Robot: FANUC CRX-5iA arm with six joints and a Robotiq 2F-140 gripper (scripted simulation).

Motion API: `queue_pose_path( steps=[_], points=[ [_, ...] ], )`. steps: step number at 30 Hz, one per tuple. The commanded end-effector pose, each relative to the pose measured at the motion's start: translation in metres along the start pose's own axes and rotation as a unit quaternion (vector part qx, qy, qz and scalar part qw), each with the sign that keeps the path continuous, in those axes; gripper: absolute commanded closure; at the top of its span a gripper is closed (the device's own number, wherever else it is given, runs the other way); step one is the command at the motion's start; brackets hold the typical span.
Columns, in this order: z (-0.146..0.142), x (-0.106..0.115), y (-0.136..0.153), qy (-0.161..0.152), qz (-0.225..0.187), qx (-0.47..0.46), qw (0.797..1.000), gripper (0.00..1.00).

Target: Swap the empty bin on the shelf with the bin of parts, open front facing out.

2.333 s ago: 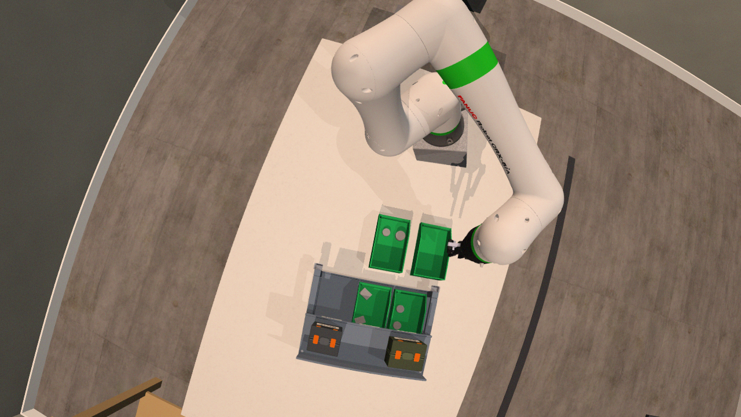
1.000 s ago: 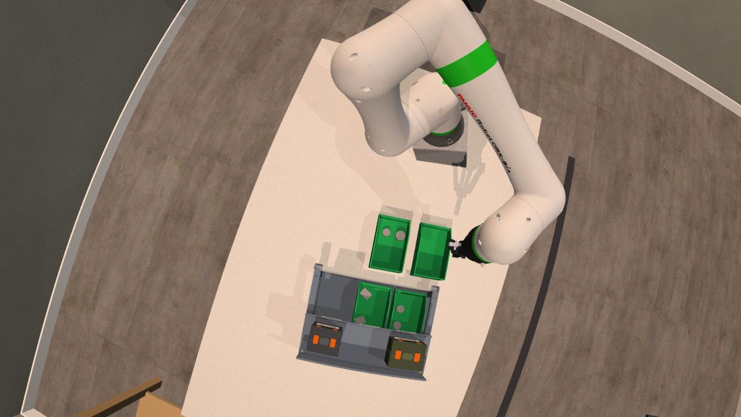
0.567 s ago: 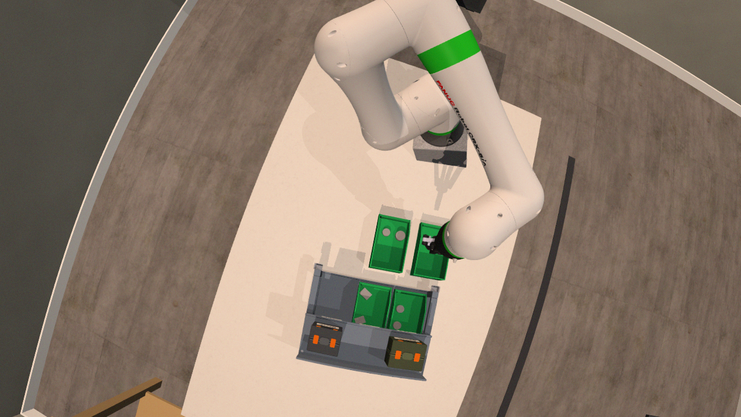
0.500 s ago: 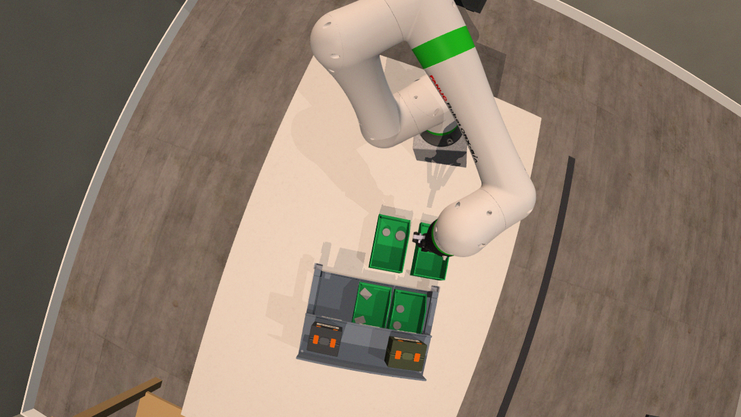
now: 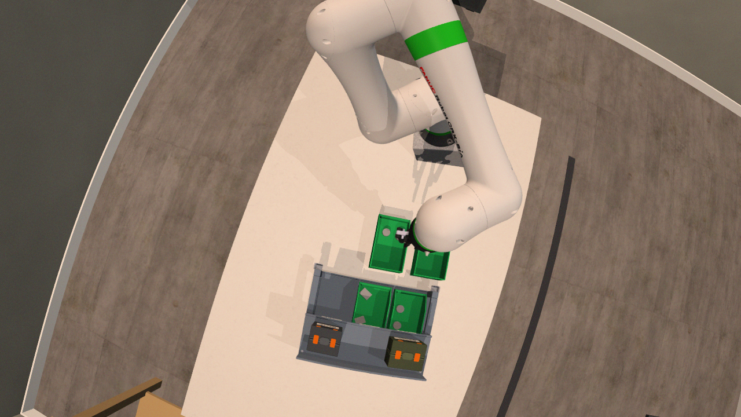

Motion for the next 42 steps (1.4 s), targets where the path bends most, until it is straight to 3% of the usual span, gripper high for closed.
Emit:
queue_pose_path(
  steps=[1, 42],
  points=[
    [0.0000, 0.0005, -0.0005, 0.000, 0.001, 0.000, 1.000, 0.76],
    [0.0000, -0.0080, -0.0007, 0.000, 0.000, 0.000, 1.000, 0.76]
  ],
)
Point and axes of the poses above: the point where the finger pads meet when closed, its own x axis back along the fingers, its own z axis across the jaws, y = z × x, the point moved 5 cm from there along x, back along the fingers, and after that the axes turned 6 degrees about x, right-handed, at the moved point
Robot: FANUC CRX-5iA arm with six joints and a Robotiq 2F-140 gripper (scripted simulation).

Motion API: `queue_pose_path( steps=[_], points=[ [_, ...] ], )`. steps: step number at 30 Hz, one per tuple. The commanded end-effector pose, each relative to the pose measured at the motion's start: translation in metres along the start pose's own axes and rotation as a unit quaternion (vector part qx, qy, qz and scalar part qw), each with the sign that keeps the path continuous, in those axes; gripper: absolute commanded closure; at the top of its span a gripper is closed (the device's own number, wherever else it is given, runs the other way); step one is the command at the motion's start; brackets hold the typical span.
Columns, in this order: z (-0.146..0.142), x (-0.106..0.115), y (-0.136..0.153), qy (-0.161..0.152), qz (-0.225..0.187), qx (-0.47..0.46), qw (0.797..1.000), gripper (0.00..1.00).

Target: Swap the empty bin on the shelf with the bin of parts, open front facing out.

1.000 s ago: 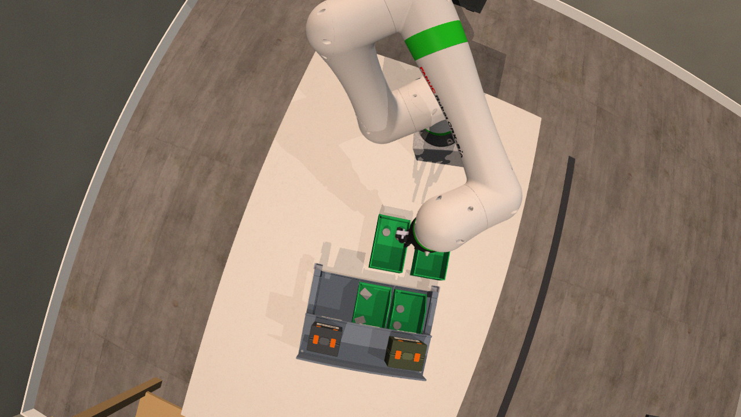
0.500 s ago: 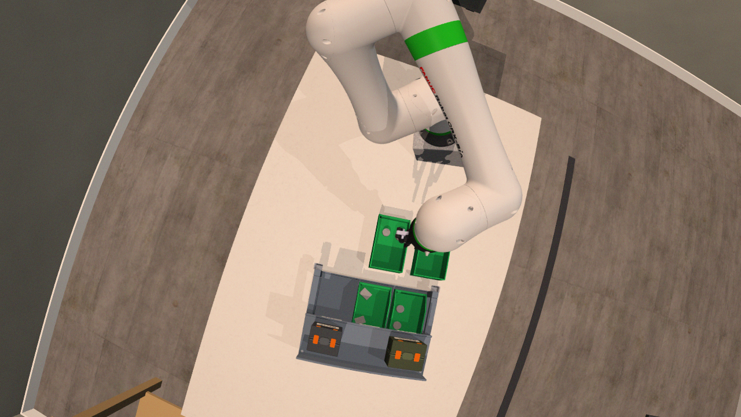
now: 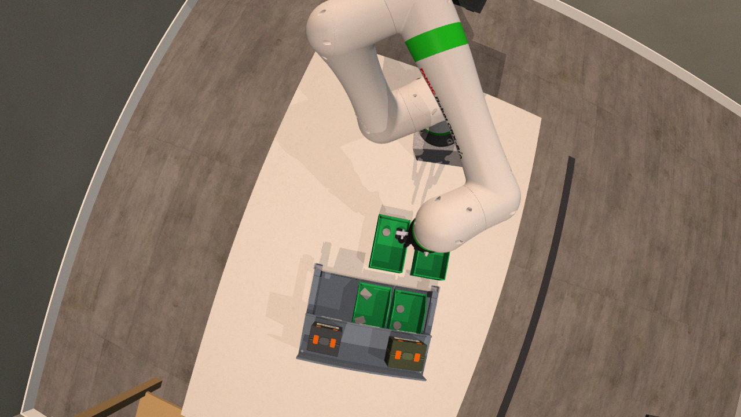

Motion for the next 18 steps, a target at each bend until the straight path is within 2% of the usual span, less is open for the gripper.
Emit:
queue_pose_path(
  steps=[1, 18],
  points=[
    [0.000, -0.001, -0.001, 0.000, 0.001, 0.000, 1.000, 0.76],
    [0.000, -0.029, -0.001, 0.000, 0.001, 0.000, 1.000, 0.76]
  ],
)
Point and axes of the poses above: the point where the finger pads meet when closed, its own x axis back along the fingers, its own z axis across the jaws, y = z × x, the point moved 5 cm from there along x, back along the fingers, and after that the axes turned 6 degrees about x, right-handed, at the moved point
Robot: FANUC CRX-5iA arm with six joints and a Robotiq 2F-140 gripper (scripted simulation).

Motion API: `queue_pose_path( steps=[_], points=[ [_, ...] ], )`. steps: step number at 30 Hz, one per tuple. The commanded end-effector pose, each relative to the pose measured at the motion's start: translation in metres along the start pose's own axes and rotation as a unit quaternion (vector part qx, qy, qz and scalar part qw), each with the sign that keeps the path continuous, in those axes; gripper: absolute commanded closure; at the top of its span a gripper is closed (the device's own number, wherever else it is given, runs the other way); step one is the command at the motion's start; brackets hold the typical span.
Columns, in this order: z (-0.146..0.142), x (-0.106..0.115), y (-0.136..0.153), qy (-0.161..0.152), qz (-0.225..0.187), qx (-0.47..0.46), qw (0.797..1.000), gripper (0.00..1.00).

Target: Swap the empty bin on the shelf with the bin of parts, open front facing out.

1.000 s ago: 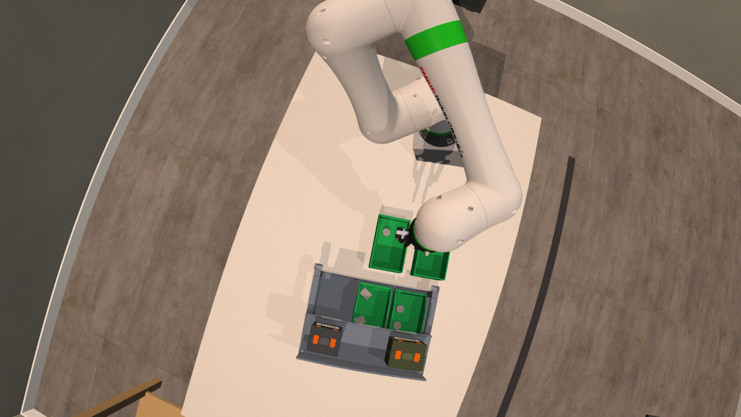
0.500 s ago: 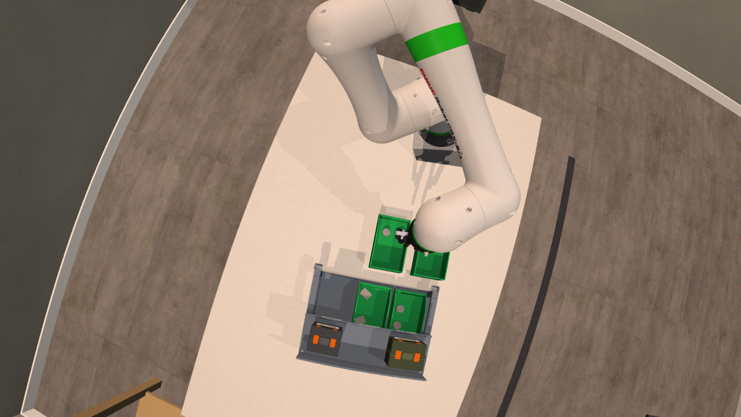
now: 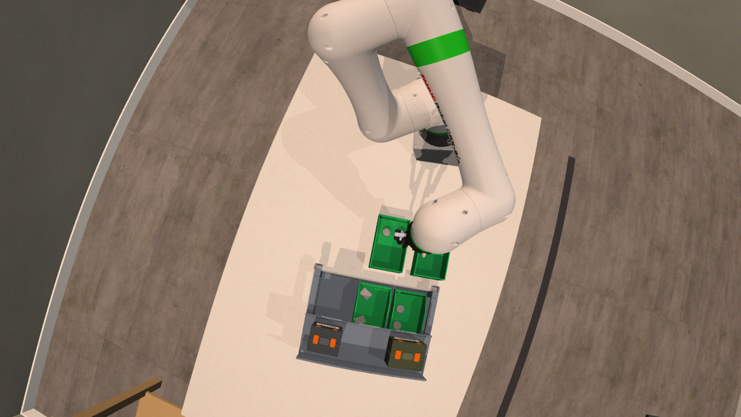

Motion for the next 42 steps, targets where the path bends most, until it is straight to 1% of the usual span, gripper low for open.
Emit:
queue_pose_path(
  steps=[1, 16, 27, 42],
  points=[
    [0.000, 0.000, -0.001, 0.000, 0.001, 0.000, 1.000, 0.76],
    [0.000, -0.026, -0.001, 0.000, 0.001, 0.000, 1.000, 0.76],
    [0.000, -0.031, -0.001, 0.000, 0.001, 0.000, 1.000, 0.76],
    [0.000, -0.031, -0.001, 0.000, 0.001, 0.000, 1.000, 0.76]
  ],
)
Point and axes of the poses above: the point where the finger pads meet when closed, its own x axis back along the fingers, its own z axis across the jaws, y = z × x, the point moved 5 cm from there along x, back along the fingers, and after that the axes turned 6 degrees about x, right-handed, at the moved point
